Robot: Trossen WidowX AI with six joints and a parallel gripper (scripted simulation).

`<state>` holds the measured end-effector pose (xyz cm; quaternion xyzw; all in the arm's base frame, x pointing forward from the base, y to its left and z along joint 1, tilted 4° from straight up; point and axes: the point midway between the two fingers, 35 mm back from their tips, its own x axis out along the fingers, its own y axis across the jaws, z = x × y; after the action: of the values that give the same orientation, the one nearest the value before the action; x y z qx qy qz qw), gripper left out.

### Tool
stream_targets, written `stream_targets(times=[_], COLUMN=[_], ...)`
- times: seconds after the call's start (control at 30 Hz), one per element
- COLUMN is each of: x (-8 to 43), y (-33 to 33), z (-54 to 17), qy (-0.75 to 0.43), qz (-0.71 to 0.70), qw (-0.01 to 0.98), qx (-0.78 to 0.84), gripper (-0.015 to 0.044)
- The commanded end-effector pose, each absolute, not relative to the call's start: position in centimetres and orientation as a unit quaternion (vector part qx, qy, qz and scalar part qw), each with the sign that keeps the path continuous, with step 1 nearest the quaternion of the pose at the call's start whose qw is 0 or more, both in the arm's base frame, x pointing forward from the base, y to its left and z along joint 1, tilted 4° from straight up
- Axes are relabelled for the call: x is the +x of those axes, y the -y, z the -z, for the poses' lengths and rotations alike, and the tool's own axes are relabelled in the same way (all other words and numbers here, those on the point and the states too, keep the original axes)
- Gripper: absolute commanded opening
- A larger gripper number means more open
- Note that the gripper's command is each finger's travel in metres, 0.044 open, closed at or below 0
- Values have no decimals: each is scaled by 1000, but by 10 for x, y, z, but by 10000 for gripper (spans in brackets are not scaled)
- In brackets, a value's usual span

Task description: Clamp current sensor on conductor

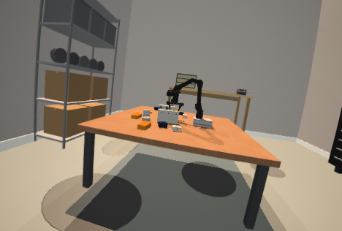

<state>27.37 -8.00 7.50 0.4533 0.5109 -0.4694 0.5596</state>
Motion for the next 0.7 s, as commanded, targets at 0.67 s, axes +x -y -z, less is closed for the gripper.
stream_targets(times=[0.67], x=[272], y=[72], z=[-166], qy=[-508], qz=[471], qw=[561], qx=[453], gripper=[440])
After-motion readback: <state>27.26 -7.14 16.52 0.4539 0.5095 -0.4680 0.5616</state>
